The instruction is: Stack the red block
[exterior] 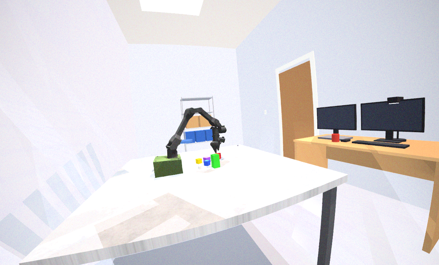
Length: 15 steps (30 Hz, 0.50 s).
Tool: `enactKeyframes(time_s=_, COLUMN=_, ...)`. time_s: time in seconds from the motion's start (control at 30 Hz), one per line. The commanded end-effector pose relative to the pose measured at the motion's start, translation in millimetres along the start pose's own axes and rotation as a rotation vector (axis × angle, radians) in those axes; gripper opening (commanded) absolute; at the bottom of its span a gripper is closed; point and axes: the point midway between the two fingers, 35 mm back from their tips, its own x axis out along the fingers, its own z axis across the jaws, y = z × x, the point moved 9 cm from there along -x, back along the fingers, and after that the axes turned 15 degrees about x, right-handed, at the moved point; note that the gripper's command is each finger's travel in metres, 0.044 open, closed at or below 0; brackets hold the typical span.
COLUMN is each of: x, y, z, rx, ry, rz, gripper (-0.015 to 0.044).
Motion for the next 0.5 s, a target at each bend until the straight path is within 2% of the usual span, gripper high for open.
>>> enactKeyframes(time_s=0.0, x=2.4, y=-0.9, z=0.1, rx=-0.004, ry=-0.003, rz=-0.006, gripper=0.0440)
enactKeyframes(time_s=0.47, x=24.7, y=-1.4, z=0.9, rx=-0.004, ry=-0.003, rz=-0.006, gripper=0.0440)
